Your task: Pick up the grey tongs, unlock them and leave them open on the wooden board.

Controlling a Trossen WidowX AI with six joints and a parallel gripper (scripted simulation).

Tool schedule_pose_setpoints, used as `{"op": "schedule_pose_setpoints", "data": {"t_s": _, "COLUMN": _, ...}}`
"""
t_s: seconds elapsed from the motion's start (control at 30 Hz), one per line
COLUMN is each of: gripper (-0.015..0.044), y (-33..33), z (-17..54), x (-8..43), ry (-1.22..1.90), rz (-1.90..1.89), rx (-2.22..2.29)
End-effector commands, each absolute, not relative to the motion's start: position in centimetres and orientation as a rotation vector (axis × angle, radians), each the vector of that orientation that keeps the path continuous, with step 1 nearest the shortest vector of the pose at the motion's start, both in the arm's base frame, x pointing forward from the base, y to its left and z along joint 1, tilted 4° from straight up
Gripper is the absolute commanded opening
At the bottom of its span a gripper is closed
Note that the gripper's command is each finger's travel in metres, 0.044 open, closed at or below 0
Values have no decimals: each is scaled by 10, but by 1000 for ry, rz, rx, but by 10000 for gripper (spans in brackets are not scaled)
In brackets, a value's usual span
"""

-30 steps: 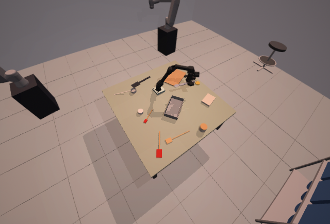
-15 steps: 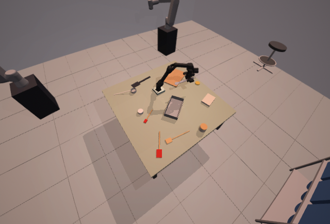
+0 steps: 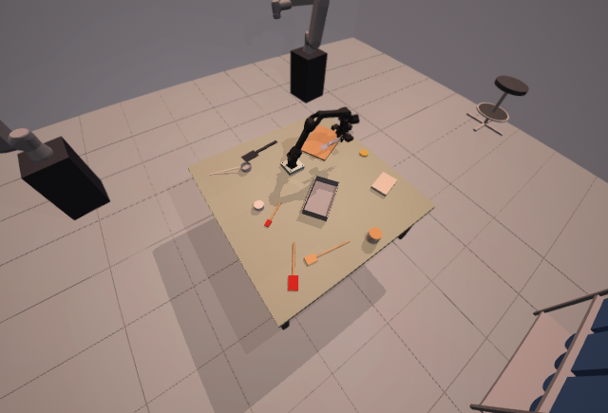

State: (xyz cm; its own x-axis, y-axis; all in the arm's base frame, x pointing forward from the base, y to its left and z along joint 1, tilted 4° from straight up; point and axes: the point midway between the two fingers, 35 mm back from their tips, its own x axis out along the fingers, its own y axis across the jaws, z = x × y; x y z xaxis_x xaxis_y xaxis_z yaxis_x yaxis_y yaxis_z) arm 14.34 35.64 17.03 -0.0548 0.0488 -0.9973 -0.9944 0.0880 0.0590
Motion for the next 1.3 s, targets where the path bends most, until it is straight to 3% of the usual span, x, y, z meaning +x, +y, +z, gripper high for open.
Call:
{"op": "schedule_pose_setpoints", "data": {"t_s": 0.0, "gripper": -150, "y": 363, "z": 175, "x": 119, "ry": 1225, "rz": 1246, "rx": -1110}}
{"op": "schedule_pose_setpoints", "data": {"t_s": 0.87, "gripper": -150, "y": 371, "z": 187, "x": -47, "ry": 1031, "rz": 1522, "rx": -1354}}
{"op": "schedule_pose_setpoints", "data": {"t_s": 1.27, "gripper": -150, "y": 373, "z": 189, "x": -51, "ry": 997, "rz": 1555, "rx": -1299}}
